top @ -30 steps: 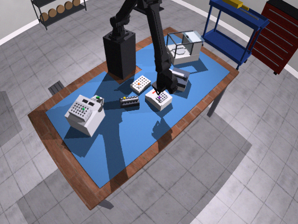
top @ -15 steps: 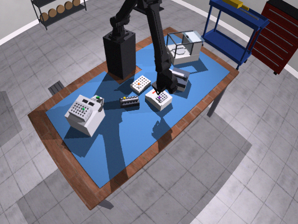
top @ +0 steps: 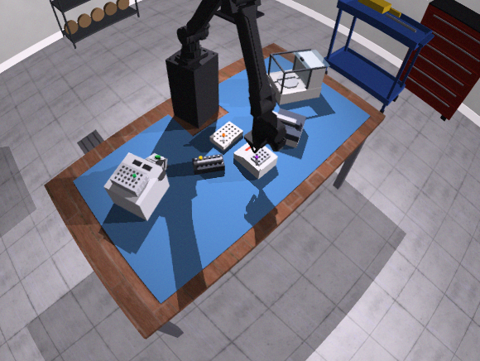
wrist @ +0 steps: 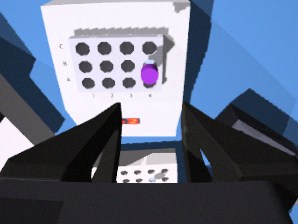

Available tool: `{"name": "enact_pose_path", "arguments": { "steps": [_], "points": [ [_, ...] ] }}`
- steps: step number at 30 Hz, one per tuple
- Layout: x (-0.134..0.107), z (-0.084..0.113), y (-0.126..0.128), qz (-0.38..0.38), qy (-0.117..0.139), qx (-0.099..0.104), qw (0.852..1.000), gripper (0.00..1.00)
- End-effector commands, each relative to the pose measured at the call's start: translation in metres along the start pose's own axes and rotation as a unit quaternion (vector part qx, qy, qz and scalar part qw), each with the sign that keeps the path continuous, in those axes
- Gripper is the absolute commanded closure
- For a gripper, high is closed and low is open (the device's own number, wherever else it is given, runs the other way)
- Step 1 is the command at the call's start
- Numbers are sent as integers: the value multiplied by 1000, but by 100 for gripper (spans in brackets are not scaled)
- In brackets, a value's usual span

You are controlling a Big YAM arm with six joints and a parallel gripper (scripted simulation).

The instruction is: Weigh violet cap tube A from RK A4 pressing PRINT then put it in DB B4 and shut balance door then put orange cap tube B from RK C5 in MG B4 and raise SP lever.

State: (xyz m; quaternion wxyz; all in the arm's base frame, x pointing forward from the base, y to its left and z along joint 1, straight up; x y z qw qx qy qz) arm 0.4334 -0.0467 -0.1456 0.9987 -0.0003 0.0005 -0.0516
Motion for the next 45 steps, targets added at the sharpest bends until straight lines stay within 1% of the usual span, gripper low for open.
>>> {"name": "enact_pose_path", "arguments": {
  "steps": [1, 11, 12, 42, 45],
  "points": [
    [8, 6, 0, 0, -10, 0, 1000, 64],
    [8, 6, 0, 0, -10, 0, 1000, 64],
    [5, 14, -1, 0, -8, 0, 1000, 70],
    [2, 60, -3, 0, -6, 0, 1000, 70],
    [2, 62, -3, 0, -6, 0, 1000, 70]
  ]
}}
Point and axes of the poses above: the point where the finger pads meet when closed, its own z axis back along the fingers, its own y axis across the jaws, x = y × z, the point moved 6 cm from there along z, back along the fingers, and after that the axes turned 4 degrees about -z, right-handed, at the moved point
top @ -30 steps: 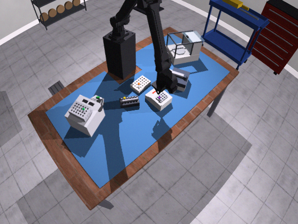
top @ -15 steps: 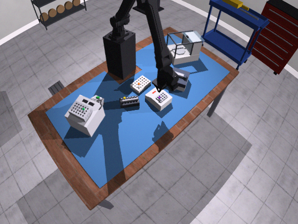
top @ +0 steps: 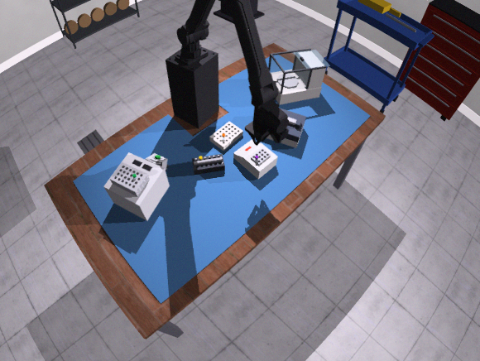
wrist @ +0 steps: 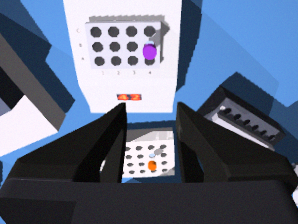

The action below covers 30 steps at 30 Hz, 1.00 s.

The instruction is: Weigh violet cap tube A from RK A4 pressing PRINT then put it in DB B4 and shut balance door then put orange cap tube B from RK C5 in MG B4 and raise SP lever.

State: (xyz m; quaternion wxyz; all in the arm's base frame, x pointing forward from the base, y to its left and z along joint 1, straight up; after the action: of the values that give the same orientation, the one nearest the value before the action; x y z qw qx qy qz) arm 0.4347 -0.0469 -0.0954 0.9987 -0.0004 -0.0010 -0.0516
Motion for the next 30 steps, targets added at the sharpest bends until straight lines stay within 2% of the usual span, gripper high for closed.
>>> {"name": "enact_pose_path", "arguments": {
  "steps": [1, 30],
  "points": [
    [1, 13, -3, 0, -5, 0, 1000, 70],
    [0, 58, -4, 0, -5, 0, 1000, 70]
  ]
}}
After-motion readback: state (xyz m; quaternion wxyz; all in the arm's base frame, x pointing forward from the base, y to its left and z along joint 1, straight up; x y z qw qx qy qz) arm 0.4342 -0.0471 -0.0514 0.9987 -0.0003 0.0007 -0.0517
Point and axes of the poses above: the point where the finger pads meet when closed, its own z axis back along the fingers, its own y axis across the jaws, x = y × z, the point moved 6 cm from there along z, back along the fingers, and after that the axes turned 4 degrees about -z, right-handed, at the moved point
